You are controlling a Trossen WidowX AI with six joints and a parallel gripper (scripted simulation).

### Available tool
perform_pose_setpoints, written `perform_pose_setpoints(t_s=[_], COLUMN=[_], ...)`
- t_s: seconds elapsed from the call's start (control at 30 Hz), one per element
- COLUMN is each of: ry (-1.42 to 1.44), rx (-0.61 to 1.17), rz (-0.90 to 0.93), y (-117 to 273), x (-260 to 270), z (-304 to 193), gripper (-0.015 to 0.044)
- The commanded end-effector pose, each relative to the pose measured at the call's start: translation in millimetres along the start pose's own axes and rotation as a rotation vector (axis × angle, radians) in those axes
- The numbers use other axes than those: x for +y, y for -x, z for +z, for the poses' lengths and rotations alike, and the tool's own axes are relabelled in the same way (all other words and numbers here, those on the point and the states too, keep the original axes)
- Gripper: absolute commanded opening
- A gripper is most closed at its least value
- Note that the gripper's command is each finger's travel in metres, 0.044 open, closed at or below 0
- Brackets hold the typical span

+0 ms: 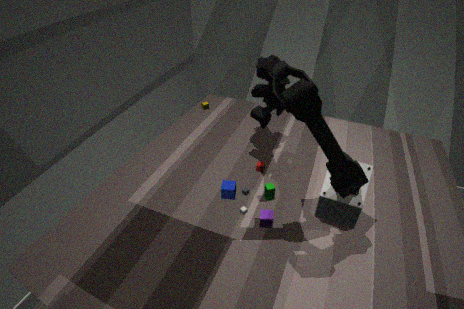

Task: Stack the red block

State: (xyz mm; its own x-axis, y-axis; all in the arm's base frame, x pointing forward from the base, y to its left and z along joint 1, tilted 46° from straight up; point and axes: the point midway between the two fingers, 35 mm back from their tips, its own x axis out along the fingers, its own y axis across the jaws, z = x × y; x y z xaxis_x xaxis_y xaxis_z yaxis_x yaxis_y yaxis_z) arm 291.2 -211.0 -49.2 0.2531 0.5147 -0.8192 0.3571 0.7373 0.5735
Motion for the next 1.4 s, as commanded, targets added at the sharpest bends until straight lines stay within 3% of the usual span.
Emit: perform_pose_setpoints(t_s=[0.0,0.23,0.5,0.7,1.37], ry=[0.155,0.436,0.443,0.443,0.443], rx=[0.061,0.162,0.164,0.164,0.164], rz=[0.067,0.198,0.201,0.203,0.204], y=[-30.7,-81.6,-89.1,-124.4,-149.1], x=[26.6,74.1,75.0,81.0,84.9], z=[-5.9,-28.3,-24.4,-31.5,-35.0], gripper=[0.044,0.044,0.044,0.044,0.044])
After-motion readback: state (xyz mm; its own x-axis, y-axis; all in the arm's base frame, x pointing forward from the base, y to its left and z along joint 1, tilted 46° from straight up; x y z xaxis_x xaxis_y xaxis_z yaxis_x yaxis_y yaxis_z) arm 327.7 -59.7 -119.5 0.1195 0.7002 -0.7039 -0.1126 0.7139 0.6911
